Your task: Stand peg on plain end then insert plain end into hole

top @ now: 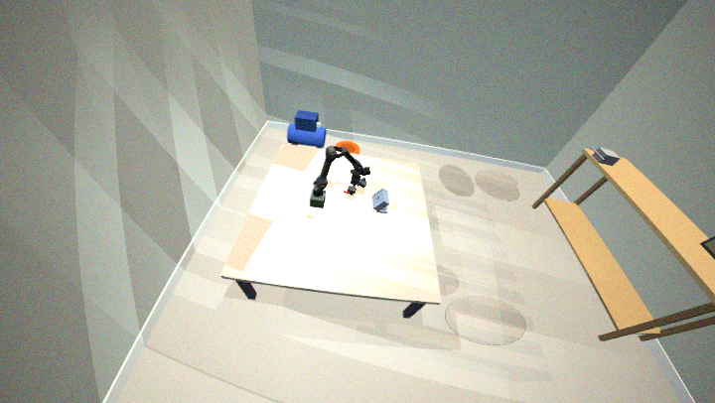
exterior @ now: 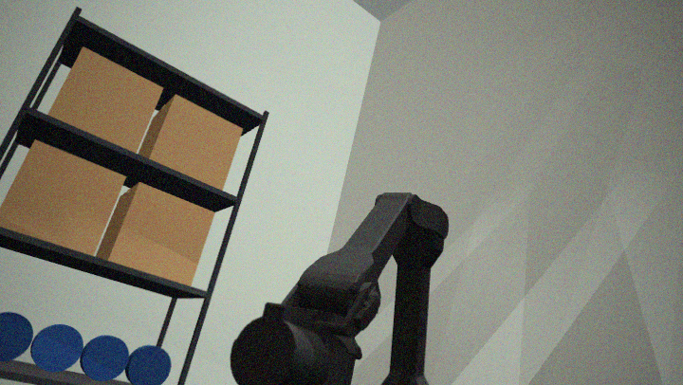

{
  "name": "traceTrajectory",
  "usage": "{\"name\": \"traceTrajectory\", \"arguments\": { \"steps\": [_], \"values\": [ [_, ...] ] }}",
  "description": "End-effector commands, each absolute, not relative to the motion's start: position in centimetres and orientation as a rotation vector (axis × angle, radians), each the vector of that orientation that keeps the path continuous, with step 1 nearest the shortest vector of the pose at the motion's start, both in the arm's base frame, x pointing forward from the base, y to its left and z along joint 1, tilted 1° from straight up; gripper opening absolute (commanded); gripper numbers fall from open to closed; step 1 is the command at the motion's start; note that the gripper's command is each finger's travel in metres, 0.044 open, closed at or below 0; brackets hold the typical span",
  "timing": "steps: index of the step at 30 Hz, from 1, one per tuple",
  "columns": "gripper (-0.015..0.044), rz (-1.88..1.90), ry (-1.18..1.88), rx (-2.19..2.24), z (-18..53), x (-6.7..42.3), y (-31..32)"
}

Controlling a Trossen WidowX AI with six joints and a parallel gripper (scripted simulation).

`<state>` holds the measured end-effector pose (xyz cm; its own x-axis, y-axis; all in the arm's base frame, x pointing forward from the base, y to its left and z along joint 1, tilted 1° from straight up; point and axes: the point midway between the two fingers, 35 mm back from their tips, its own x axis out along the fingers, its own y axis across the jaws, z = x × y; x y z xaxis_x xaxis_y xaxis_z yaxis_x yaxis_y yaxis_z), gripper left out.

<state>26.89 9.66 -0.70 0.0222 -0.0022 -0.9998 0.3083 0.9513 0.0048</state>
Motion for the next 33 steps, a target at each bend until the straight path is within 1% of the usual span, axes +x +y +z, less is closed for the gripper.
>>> {"name": "traceTrajectory", "arguments": {
  "steps": [1, 20, 32, 33],
  "values": [
    [0.044, -0.243, 1.532, 0.24, -1.3, 26.9, 9.6],
    [0.044, -0.244, 1.532, 0.241, -4.1, 26.7, 9.5],
    [0.0125, -0.244, 1.532, 0.241, -4.1, 26.7, 9.5],
    [0.011, -0.244, 1.532, 0.241, -4.1, 26.7, 9.5]
  ]
}}
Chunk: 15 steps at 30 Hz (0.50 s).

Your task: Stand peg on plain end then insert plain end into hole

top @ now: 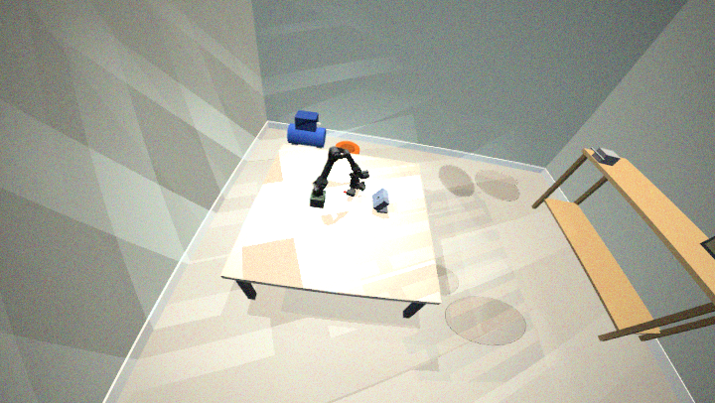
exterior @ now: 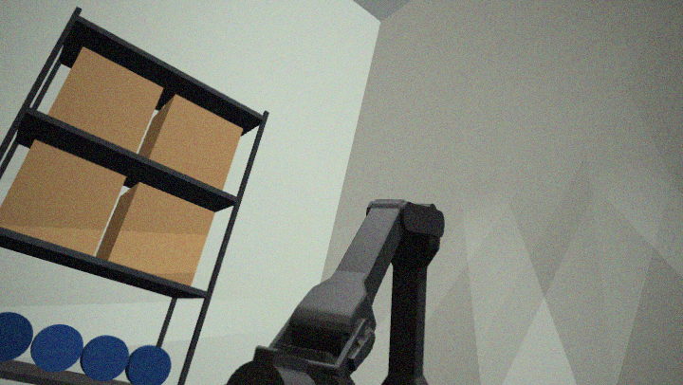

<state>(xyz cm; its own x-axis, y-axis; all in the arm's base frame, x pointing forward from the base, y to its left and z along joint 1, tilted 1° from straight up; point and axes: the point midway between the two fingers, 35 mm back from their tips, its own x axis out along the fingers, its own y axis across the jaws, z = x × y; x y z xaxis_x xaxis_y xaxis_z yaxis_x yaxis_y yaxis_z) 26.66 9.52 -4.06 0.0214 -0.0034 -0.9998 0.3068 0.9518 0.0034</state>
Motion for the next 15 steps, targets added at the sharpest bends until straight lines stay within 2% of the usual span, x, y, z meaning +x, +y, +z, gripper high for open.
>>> {"name": "traceTrajectory", "arguments": {
  "steps": [1, 8, 15],
  "values": [
    [0.011, -0.244, 1.532, 0.241, -4.07, 26.71, 9.47],
    [0.011, -0.244, 1.532, 0.241, -4.07, 26.71, 9.47],
    [0.0063, -0.244, 1.532, 0.241, -4.07, 26.71, 9.47]
  ]
}}
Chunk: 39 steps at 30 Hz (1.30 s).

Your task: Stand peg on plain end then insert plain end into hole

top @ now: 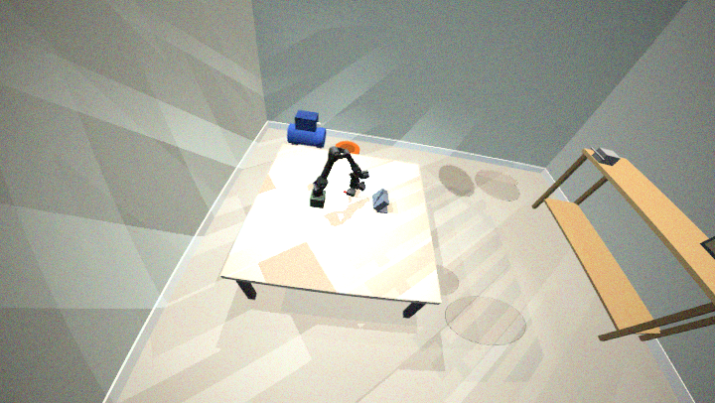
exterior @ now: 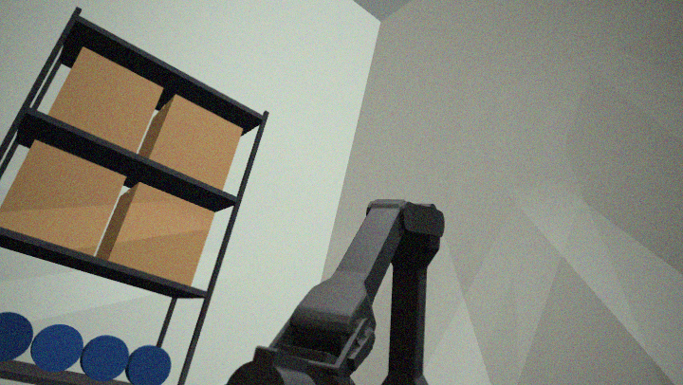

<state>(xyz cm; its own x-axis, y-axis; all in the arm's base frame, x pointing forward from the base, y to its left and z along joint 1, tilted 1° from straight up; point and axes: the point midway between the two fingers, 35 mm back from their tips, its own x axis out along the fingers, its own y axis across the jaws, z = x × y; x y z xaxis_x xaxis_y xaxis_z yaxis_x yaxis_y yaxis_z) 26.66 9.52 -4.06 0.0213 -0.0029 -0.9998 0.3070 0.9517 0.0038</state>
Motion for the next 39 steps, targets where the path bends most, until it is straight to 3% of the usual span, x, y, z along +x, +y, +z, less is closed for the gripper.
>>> {"name": "traceTrajectory", "arguments": {
  "steps": [1, 39],
  "values": [
    [0.0057, -0.244, 1.532, 0.241, -4.1, 26.7, 9.5],
    [0.0049, -0.265, 1.264, 0.202, -2.4, 25.4, 10.0]
  ]
}}
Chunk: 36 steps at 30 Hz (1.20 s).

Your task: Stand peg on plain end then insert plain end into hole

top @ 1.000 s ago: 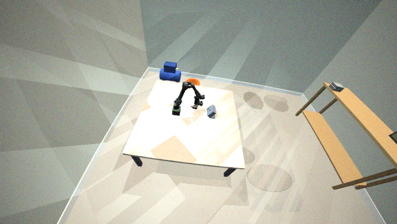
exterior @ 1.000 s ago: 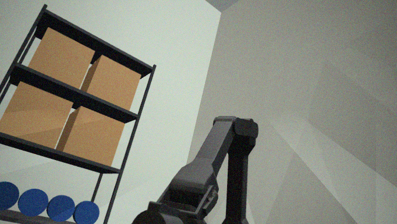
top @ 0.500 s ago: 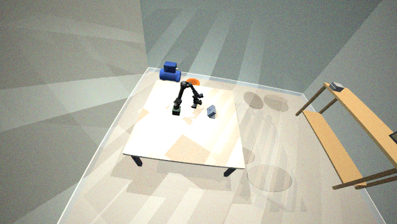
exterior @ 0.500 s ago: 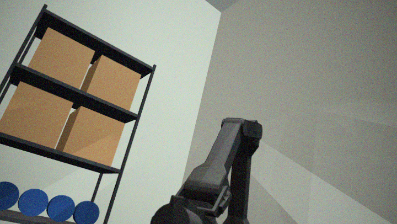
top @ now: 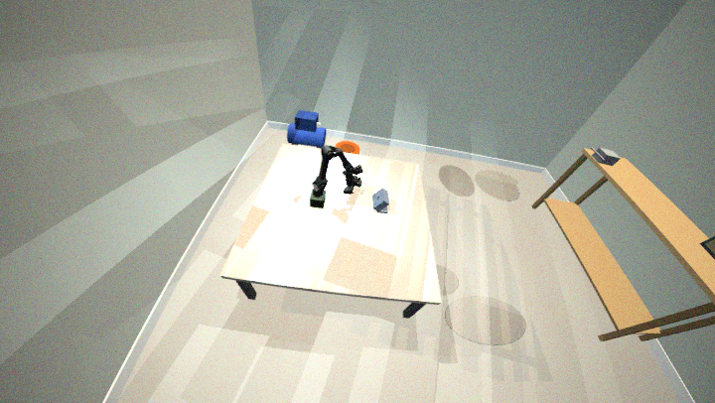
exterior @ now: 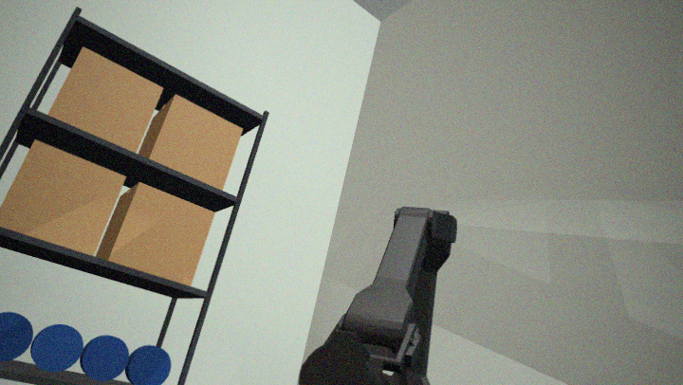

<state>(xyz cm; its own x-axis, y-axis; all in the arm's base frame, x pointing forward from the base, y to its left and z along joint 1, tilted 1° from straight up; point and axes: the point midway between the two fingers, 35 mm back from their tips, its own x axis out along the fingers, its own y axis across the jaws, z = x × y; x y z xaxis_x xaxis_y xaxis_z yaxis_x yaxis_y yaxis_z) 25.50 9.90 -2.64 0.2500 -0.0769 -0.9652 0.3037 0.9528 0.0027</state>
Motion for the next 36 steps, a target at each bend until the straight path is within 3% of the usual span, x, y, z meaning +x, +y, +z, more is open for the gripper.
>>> {"name": "traceTrajectory", "arguments": {
  "steps": [1, 36],
  "values": [
    [0.0049, -0.266, 1.255, 0.201, -2.4, 25.4, 10.0],
    [0.0049, -0.284, 0.958, 0.154, -1.1, 23.5, 10.6]
  ]
}}
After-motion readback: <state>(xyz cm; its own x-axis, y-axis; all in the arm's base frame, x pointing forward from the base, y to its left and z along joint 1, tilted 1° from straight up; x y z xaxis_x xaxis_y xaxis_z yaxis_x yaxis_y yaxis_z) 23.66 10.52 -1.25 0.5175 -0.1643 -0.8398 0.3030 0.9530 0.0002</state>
